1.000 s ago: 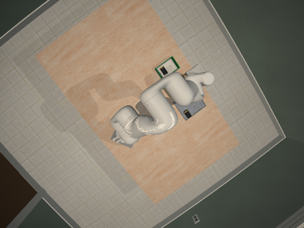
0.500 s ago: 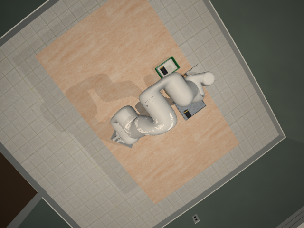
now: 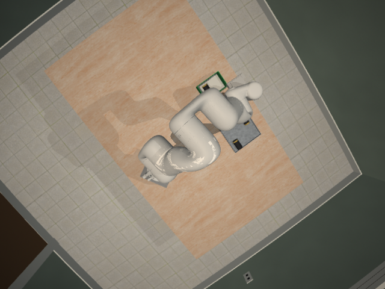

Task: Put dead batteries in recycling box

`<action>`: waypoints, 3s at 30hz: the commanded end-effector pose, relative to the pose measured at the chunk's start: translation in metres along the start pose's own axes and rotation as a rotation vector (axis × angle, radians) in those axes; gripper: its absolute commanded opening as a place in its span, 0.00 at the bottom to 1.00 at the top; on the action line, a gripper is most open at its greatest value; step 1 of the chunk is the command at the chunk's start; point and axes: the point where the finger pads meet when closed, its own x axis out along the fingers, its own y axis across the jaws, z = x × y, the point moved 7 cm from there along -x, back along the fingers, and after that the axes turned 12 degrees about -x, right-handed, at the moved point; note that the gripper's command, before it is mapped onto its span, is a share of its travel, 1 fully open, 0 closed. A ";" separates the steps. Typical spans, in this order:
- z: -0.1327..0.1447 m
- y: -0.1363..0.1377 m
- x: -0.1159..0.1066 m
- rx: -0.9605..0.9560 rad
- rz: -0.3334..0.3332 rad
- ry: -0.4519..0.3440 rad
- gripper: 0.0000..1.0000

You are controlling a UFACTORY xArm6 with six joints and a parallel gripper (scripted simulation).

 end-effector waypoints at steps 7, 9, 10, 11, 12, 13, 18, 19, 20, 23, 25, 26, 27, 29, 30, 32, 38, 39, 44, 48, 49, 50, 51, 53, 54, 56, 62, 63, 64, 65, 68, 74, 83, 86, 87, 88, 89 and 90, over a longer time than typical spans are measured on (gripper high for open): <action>-0.097 0.002 -0.001 0.002 0.004 -0.008 0.28; -0.098 0.002 -0.001 0.002 0.004 -0.008 0.28; -0.098 0.002 -0.001 0.002 0.004 -0.008 0.28; -0.098 0.002 -0.001 0.002 0.004 -0.008 0.28; -0.098 0.002 -0.001 0.002 0.004 -0.008 0.28; -0.098 0.002 -0.001 0.002 0.004 -0.008 0.28; -0.098 0.002 -0.001 0.002 0.004 -0.008 0.28; -0.098 0.002 -0.001 0.003 0.004 -0.008 0.28; -0.098 0.002 -0.001 0.003 0.004 -0.008 0.28; -0.098 0.002 -0.001 0.004 0.004 -0.008 0.28; -0.098 0.002 -0.001 0.004 0.004 -0.008 0.28; -0.098 0.002 -0.001 0.004 0.004 -0.008 0.28; -0.098 0.002 -0.001 0.004 0.004 -0.008 0.28; -0.098 0.002 -0.001 0.004 0.004 -0.008 0.28; -0.098 0.002 -0.001 0.004 0.004 -0.008 0.28; -0.098 0.002 -0.001 0.004 0.004 -0.008 0.28; -0.097 0.002 0.045 0.004 0.004 -0.008 0.28; -0.097 0.002 0.052 0.004 0.004 -0.008 0.28; -0.097 0.002 0.056 0.004 0.004 -0.008 0.28; -0.097 0.002 0.056 0.004 0.004 -0.008 0.28; -0.097 0.002 0.056 0.004 0.004 -0.008 0.28; -0.097 0.002 0.056 0.004 0.004 -0.008 0.28; -0.097 0.002 0.056 0.004 0.004 -0.008 0.28; -0.097 0.002 0.056 0.004 0.004 -0.008 0.28; -0.097 0.002 0.056 0.004 0.004 -0.008 0.28; -0.097 0.003 0.056 0.004 0.004 -0.008 0.28; -0.097 0.004 0.056 0.004 0.004 -0.008 0.28; -0.097 0.004 0.056 0.004 0.004 -0.008 0.28; -0.097 0.004 0.056 0.004 0.004 -0.008 0.28; -0.097 0.004 0.056 0.004 0.004 -0.008 0.28; -0.097 0.004 0.056 0.004 0.004 -0.008 0.28; -0.097 0.004 0.056 0.004 0.004 -0.008 0.28; -0.097 0.004 0.073 0.004 0.004 -0.008 0.28; -0.097 0.004 0.087 0.004 0.004 -0.008 0.28; -0.097 0.004 0.092 0.004 0.004 -0.008 0.28; -0.097 0.004 0.096 0.004 0.004 -0.008 0.28; -0.097 0.004 0.101 0.004 0.004 -0.008 0.28; -0.097 0.004 0.105 0.004 0.004 -0.008 0.28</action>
